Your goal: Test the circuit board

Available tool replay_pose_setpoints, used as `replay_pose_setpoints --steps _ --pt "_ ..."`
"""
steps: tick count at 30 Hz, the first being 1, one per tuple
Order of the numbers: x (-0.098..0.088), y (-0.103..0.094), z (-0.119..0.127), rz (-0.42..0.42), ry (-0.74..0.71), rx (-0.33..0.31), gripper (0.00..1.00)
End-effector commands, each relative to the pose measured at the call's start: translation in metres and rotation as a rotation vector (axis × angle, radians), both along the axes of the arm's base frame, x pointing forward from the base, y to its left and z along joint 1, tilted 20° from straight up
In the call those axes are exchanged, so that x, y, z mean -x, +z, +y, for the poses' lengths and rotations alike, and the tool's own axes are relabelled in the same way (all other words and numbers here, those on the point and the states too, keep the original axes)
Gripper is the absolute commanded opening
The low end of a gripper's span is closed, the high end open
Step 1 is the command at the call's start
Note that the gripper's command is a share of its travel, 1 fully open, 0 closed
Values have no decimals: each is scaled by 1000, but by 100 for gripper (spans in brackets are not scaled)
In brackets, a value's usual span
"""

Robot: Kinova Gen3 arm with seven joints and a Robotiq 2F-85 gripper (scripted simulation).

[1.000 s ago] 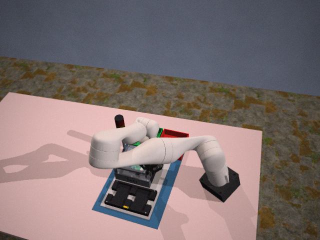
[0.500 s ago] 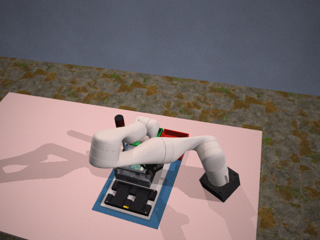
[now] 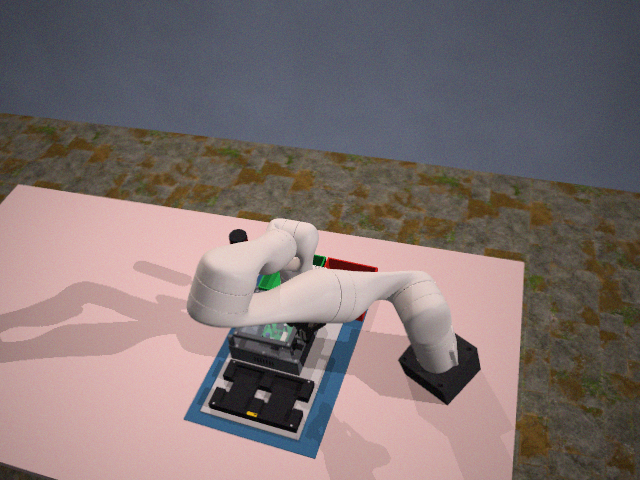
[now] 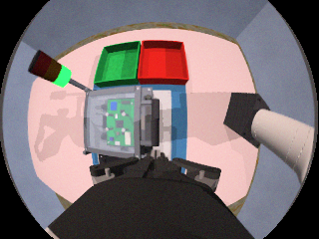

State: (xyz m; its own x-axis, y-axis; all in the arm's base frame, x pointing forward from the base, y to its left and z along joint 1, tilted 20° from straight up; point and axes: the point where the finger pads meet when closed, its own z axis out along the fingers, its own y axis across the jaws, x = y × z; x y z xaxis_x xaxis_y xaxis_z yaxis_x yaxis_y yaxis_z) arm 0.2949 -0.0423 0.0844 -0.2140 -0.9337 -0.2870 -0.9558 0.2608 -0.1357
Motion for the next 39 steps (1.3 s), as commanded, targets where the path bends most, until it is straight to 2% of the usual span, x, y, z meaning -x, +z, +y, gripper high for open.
replay_pose_setpoints --steps 1,10,30,31,39 --pt "-5 12 2 -16 7 -8 0" --pt "-2 23 -1 -16 7 -8 0" --pt "-2 23 -1 -15 7 -8 0" --pt "-2 23 -1 -15 7 -8 26" --pt "-2 23 -1 -15 7 -8 26"
